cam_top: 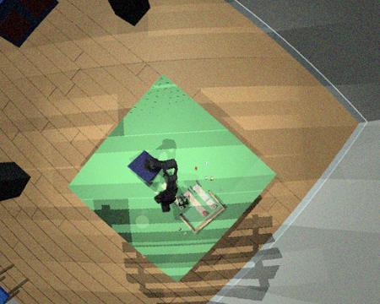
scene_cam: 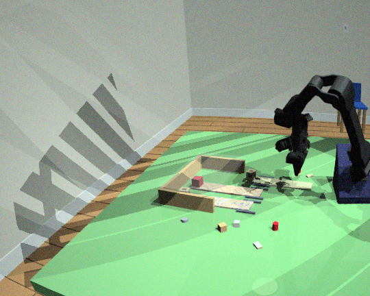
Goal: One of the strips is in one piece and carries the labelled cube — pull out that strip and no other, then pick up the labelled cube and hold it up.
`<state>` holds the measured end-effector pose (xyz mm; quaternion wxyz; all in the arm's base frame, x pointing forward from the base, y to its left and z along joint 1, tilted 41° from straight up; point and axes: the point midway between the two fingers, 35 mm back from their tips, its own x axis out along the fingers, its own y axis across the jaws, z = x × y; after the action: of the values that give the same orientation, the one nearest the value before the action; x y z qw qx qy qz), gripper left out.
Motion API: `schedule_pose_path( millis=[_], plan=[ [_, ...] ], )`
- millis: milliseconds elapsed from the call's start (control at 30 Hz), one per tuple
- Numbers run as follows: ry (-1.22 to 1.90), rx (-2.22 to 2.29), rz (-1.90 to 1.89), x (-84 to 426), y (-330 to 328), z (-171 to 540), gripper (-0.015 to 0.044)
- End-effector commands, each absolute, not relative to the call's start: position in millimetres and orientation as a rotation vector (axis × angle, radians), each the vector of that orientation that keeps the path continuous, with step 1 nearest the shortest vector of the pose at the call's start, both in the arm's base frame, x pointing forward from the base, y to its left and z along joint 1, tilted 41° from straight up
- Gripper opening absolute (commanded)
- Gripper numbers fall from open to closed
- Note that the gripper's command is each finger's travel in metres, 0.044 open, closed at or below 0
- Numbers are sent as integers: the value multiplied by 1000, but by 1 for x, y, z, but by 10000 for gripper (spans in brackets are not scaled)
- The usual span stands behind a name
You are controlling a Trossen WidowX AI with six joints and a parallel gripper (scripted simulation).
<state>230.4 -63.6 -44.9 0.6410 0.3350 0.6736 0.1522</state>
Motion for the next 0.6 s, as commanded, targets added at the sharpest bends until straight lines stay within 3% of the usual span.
schedule_pose_path(
  millis=[0,167,567],
  plan=[
    [1536,774,347,245,-67,-46,315],
    [1535,773,348,264,-75,-47,440],
    [1533,772,348,310,-92,-49,440]
  ],
)
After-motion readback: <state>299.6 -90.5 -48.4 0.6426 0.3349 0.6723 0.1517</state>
